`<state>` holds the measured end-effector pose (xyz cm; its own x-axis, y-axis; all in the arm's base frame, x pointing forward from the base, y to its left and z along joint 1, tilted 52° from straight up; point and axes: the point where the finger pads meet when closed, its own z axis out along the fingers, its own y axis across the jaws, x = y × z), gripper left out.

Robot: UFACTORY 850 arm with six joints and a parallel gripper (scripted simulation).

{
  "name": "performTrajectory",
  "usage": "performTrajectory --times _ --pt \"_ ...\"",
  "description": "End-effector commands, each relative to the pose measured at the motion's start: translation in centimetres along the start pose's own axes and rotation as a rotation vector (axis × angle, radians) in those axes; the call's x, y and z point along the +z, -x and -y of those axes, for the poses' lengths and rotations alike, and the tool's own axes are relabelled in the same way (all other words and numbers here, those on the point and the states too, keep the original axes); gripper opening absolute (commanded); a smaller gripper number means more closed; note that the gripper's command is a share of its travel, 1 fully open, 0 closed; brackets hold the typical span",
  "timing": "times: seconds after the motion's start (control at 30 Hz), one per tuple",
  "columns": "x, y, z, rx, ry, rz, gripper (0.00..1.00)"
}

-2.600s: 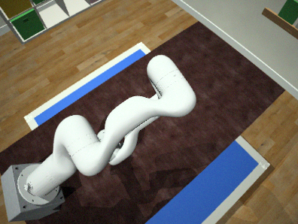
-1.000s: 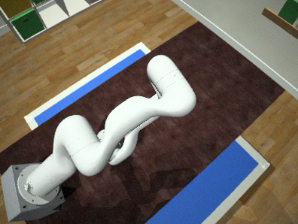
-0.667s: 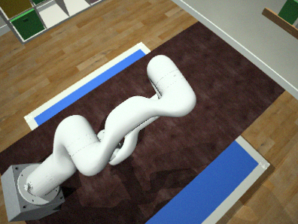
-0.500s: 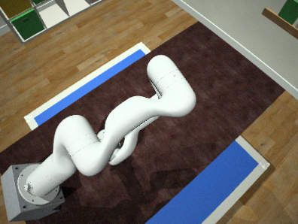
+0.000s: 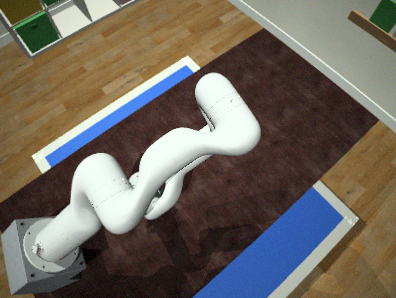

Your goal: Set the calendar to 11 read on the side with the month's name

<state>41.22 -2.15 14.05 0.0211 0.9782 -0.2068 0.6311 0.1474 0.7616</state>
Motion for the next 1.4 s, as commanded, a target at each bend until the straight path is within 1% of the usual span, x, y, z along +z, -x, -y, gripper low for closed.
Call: performTrajectory --times 0.0,0.2,0.33,0.53,0.77,0.9,1.03,1.1,1.2,1.37 --pt "-0.4 0.0 0.0 0.000 0.000 0.000 1.00" --pt "-2.4 0.0 0.0 0.000 0.000 0.000 1.00" --pt "-3.1 0.0 0.0 0.000 0.000 0.000 1.00" --pt "-3.1 0.0 -0.1 0.000 0.000 0.000 1.00" --pt "-3.1 0.4 -2.4 0.000 0.000 0.000 1.00" --pt "-3.1 0.4 -2.7 0.000 0.000 0.000 1.00" --pt "-3.1 0.6 -4.0 0.000 0.000 0.000 1.00" --pt "-3.1 0.6 -4.0 0.000 0.000 0.000 1.00" --pt "-3.1 0.8 -5.0 0.000 0.000 0.000 1.00" --pt "-3.1 0.8 -5.5 0.000 0.000 0.000 1.00"
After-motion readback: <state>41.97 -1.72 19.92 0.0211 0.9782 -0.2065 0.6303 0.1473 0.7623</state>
